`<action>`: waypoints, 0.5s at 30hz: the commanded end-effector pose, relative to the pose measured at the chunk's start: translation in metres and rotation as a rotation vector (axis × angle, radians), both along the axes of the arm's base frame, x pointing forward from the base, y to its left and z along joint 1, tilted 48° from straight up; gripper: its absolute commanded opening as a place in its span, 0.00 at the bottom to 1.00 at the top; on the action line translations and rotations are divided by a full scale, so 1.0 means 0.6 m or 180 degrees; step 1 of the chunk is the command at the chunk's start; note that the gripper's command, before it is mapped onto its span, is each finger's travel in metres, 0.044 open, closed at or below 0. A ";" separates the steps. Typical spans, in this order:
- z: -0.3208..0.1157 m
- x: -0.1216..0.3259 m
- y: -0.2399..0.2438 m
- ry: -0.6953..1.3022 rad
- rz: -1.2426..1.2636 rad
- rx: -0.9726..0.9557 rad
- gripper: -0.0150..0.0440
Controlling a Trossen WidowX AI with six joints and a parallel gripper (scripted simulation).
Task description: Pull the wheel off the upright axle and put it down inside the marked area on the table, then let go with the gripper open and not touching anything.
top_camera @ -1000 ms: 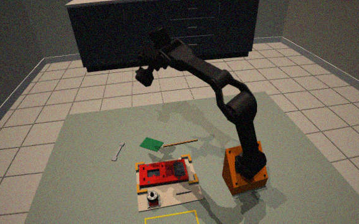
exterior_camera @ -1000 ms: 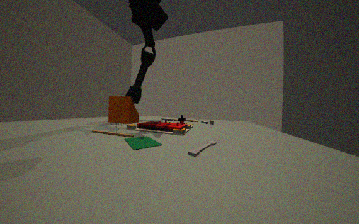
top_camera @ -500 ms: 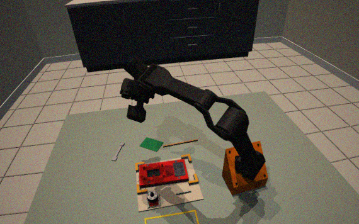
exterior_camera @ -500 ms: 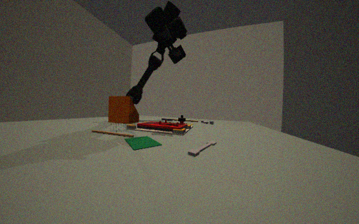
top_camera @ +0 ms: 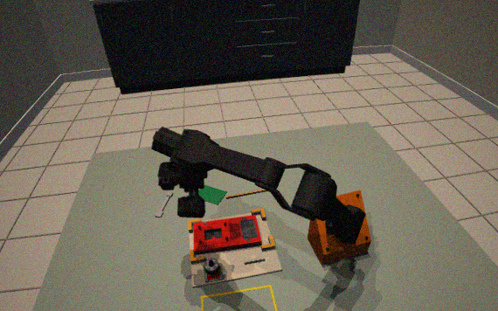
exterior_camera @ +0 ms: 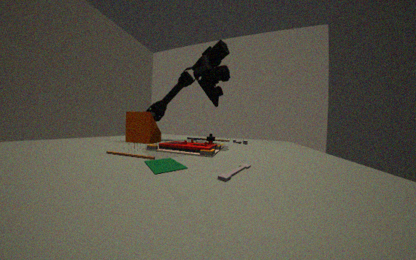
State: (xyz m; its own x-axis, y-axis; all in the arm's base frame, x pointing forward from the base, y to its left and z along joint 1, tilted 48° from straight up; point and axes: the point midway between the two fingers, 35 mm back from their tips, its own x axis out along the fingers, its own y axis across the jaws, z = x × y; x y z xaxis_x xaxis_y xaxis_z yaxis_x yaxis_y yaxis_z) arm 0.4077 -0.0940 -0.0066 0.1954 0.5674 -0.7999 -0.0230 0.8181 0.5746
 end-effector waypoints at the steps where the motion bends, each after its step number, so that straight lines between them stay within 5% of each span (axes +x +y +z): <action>1: 0.015 -0.020 0.073 0.0223 0.0242 0.0248 0.76; 9: 0.050 -0.064 0.191 0.0667 0.0634 0.0610 0.76; 15: 0.053 -0.068 0.199 0.0704 0.0663 0.0636 0.76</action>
State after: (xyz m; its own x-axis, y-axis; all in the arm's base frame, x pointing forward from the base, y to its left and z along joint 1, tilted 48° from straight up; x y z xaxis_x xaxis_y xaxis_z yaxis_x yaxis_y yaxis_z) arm 0.3707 0.0217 0.0229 -0.0930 0.7157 -0.6922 -0.0440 0.6916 0.7210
